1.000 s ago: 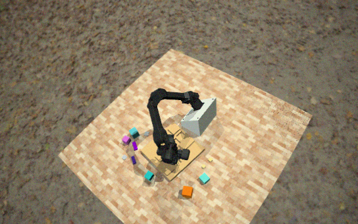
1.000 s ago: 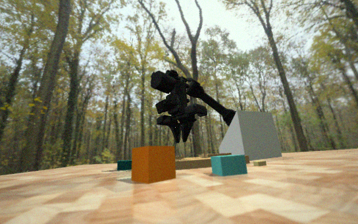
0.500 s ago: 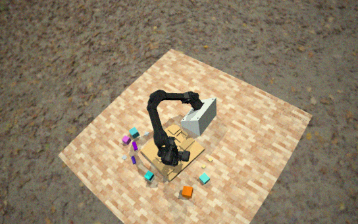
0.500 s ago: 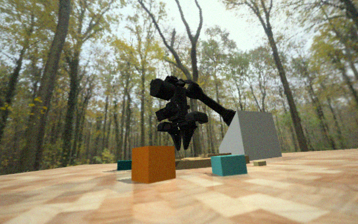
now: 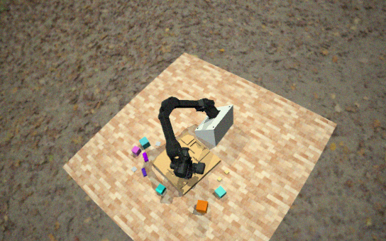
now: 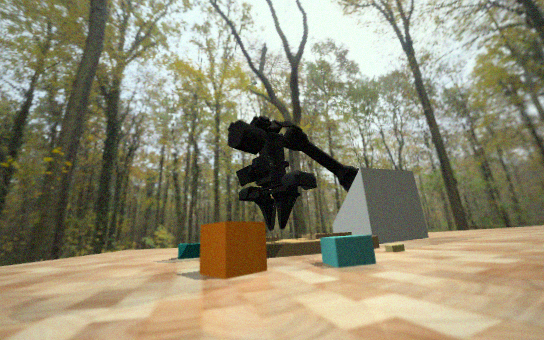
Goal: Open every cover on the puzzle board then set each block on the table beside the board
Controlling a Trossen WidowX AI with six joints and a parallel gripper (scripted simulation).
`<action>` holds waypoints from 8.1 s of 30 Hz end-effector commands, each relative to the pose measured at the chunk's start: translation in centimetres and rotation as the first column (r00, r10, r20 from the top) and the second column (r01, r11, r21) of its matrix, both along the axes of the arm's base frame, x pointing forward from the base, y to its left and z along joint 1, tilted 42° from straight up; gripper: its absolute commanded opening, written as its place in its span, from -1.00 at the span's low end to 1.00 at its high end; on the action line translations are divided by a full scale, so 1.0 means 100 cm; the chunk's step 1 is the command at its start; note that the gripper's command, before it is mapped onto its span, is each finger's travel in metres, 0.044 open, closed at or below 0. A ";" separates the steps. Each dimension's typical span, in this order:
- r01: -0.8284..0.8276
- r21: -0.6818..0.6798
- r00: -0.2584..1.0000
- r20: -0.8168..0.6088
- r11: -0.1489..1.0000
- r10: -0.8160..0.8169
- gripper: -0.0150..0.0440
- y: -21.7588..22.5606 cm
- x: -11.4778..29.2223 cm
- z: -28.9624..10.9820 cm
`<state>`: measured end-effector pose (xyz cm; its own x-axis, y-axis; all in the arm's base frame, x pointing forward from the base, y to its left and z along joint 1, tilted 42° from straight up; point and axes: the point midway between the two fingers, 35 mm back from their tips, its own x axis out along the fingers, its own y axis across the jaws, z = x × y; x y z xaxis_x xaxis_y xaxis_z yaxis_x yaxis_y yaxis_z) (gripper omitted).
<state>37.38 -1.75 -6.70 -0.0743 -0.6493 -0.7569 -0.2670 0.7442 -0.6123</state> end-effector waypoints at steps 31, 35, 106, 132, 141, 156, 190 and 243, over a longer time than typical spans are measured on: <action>-0.006 -0.004 1.000 -0.001 1.000 0.006 0.00 -0.015 0.000 -0.016; -0.006 -0.004 1.000 -0.001 1.000 0.006 0.00 -0.016 -0.001 -0.017; -0.006 -0.001 1.000 0.000 1.000 0.006 -0.22 0.017 0.003 0.018; -0.006 0.012 1.000 -0.002 1.000 0.006 -0.22 0.019 0.001 0.071; -0.007 0.022 1.000 -0.002 1.000 0.008 -0.22 -0.006 -0.007 0.096; -0.009 0.032 1.000 -0.001 0.999 0.010 -0.22 -0.047 -0.028 0.135; -0.011 0.019 1.000 0.000 1.000 0.011 -0.22 -0.123 -0.110 0.206; -0.003 -0.008 1.000 -0.009 1.000 0.003 -0.22 -0.182 -0.177 0.197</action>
<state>19.70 -19.63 13.49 -0.0816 -0.6583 -0.7483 -0.2701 0.7373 -0.6192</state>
